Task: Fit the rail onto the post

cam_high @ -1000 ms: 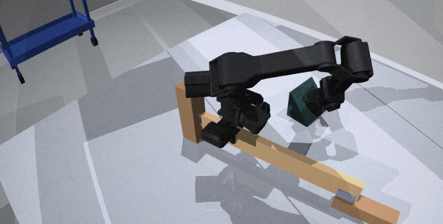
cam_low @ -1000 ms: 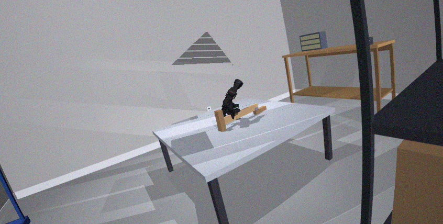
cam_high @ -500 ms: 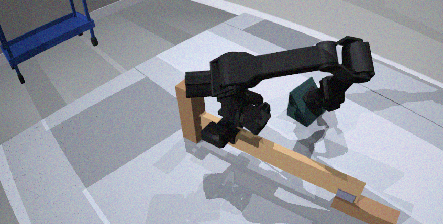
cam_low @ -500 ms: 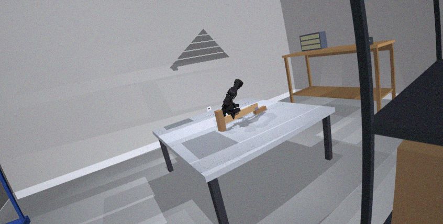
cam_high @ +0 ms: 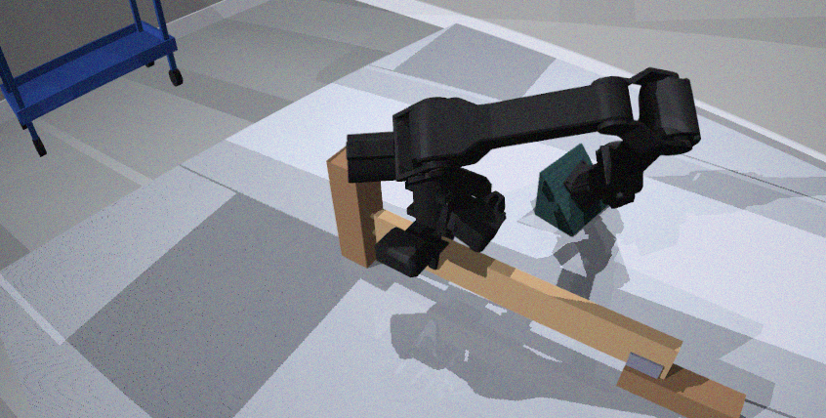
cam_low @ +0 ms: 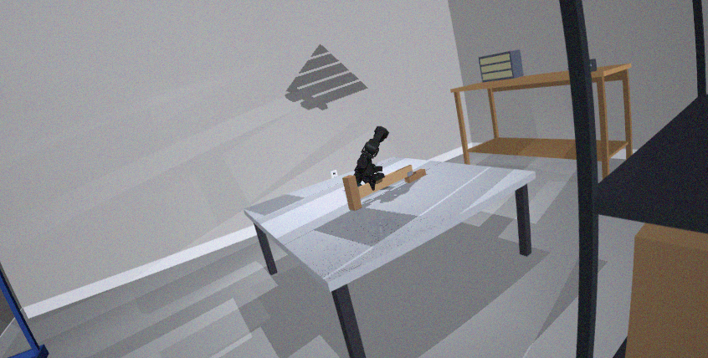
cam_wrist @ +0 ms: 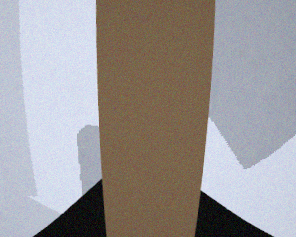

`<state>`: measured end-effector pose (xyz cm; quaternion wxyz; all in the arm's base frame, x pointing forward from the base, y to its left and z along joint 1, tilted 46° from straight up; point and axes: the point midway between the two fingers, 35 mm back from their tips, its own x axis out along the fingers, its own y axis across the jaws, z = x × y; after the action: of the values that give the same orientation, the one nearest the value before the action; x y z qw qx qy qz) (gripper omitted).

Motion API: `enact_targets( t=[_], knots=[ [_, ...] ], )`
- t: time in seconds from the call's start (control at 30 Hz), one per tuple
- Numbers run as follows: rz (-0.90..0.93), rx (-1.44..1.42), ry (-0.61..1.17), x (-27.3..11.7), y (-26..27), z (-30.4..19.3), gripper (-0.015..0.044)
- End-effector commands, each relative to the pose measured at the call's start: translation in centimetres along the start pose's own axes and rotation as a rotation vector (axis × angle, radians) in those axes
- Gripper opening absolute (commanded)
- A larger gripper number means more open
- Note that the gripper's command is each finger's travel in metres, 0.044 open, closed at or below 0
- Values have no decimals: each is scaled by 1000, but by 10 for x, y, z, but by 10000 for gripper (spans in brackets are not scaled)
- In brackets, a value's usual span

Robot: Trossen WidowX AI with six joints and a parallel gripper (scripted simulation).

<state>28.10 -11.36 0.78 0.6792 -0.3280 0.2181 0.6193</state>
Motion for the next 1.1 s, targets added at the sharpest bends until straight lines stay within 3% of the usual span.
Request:
enact_targets(
  t=[0.0,1.07],
  knots=[
    [-4,5,-2,0,1,1,0],
    [-4,5,-1,2,3,-6,0]
  ],
)
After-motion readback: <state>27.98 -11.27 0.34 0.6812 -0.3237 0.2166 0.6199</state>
